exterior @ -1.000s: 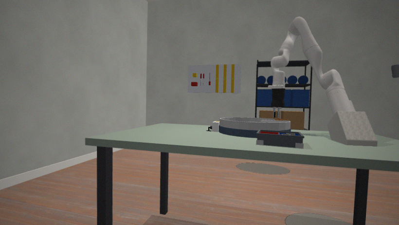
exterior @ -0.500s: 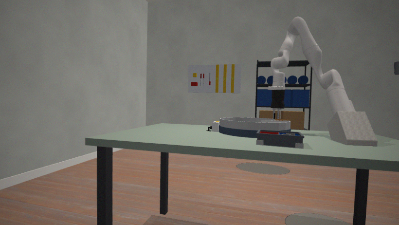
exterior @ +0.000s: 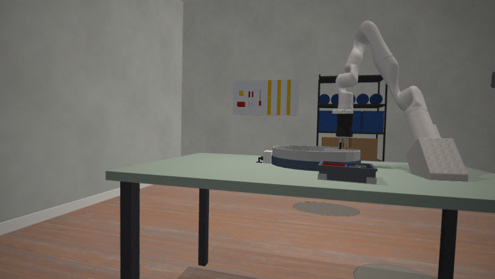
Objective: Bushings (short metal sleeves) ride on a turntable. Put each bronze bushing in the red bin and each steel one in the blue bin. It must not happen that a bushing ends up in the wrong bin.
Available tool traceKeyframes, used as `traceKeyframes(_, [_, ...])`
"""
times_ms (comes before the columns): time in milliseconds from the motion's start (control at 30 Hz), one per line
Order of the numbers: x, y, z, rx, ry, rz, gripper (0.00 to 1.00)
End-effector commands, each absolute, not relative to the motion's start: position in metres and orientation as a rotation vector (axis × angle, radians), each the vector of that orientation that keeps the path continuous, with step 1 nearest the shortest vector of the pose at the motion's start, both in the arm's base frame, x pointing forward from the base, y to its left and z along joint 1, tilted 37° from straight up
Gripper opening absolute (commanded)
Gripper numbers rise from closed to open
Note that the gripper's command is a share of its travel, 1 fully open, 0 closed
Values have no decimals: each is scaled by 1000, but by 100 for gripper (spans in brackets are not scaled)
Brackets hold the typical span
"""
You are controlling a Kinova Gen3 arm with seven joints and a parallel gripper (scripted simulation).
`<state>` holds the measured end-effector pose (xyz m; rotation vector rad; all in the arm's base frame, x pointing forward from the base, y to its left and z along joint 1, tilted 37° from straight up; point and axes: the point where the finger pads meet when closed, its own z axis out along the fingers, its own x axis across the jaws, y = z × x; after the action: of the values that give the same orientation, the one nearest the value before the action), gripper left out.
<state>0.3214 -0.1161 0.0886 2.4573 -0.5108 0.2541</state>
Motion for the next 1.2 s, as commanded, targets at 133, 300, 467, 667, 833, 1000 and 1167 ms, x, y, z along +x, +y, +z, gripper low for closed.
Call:
traceKeyframes(133, [321, -121, 83, 2453, -511, 249, 45])
traceKeyframes(300, [321, -122, 82, 2453, -511, 249, 45])
traceKeyframes(467, [321, -122, 82, 2453, -511, 249, 45])
traceKeyframes(667, [321, -122, 82, 2453, -511, 249, 0])
traceKeyframes(833, [323, -122, 83, 2452, -513, 255, 0])
traceKeyframes(1000, [323, -122, 83, 2452, -513, 255, 0])
traceKeyframes(1167, [323, -122, 83, 2452, -513, 255, 0])
